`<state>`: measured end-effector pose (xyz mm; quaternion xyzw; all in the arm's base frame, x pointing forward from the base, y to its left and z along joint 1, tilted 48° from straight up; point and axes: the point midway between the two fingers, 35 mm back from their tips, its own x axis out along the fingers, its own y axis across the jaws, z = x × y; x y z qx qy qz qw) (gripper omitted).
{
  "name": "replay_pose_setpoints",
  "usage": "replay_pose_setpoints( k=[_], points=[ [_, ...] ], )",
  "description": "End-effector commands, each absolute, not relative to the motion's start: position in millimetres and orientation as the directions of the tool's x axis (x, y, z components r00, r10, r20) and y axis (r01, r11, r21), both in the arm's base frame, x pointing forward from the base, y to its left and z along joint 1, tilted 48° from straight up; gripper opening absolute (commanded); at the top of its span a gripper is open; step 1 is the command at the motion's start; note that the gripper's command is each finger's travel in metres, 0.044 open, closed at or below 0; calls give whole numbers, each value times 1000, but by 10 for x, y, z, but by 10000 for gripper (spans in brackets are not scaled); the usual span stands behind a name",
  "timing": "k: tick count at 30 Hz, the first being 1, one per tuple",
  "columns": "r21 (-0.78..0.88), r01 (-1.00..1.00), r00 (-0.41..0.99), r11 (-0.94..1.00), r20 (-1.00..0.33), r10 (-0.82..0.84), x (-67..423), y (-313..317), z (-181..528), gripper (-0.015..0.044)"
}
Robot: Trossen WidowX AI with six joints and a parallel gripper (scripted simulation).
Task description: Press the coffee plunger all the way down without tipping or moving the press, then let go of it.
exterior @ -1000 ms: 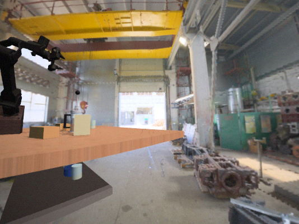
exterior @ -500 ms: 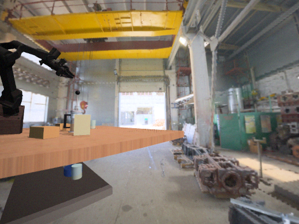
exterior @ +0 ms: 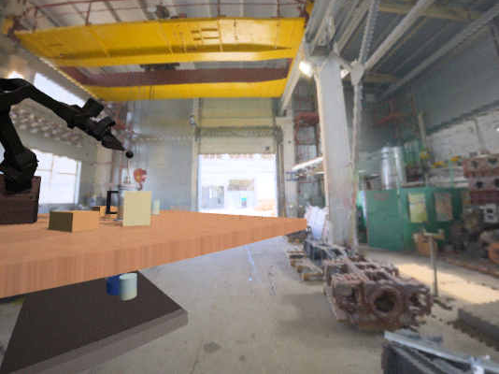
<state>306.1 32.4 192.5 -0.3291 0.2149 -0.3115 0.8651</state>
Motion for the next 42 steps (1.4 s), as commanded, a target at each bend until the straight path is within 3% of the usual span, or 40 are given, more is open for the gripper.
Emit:
replay_pose_setpoints(
  k=[1, 29, 40, 42],
  points=[
    [-707, 396, 717, 587, -162, -678, 3030, 260, 1886, 440],
    [-706, 396, 717, 586, -160, -678, 3314, -10, 1822, 440],
    [-706, 396, 717, 586, -160, -678, 3314, -10, 1822, 151],
    [-706, 396, 717, 586, -160, -678, 3314, -10, 1822, 128]
  ],
)
